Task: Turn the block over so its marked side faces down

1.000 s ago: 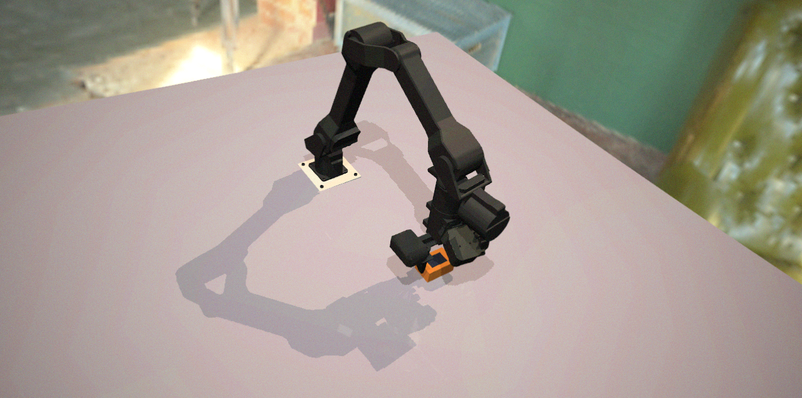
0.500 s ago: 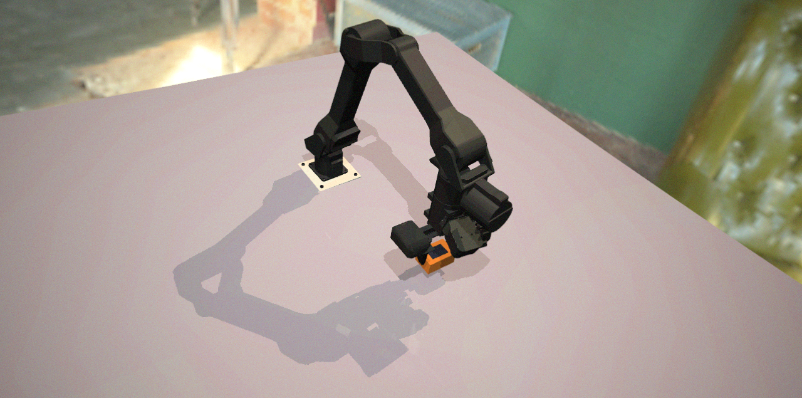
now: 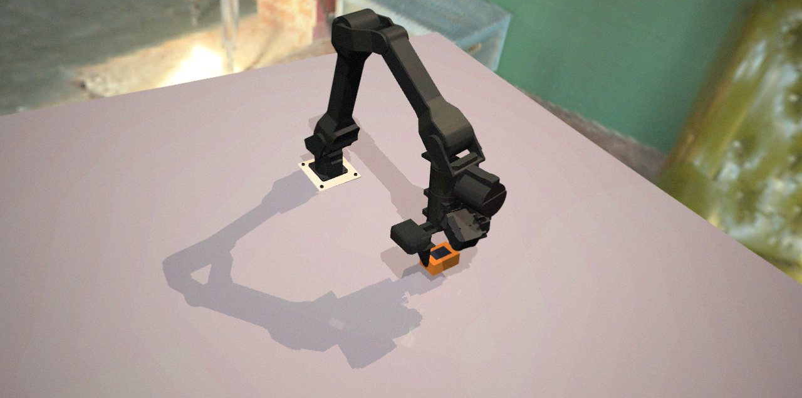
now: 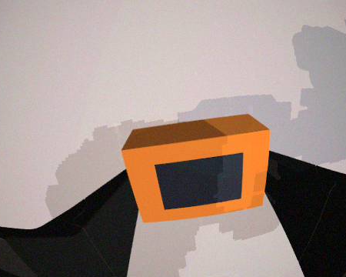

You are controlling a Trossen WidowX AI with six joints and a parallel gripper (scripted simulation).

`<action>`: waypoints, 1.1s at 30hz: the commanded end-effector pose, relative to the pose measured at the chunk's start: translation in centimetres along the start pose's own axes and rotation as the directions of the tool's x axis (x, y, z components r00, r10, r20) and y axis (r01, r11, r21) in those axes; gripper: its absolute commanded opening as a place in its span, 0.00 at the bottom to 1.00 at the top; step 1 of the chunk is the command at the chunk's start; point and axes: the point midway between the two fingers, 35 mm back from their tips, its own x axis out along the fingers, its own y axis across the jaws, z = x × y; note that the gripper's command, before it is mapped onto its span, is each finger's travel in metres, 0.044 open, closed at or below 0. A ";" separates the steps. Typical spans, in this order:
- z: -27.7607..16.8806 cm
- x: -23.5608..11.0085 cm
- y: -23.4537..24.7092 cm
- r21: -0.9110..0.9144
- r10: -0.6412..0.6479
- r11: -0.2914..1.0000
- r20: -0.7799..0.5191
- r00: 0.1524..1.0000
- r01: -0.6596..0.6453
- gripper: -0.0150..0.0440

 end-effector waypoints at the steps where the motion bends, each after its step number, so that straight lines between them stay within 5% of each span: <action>1: 0.0 0.0 0.0 -0.004 -0.004 1.000 0.068 0.998 0.004 0.25; 33: -0.4 0.9 0.0 -0.001 -0.001 1.000 0.472 0.882 0.001 0.25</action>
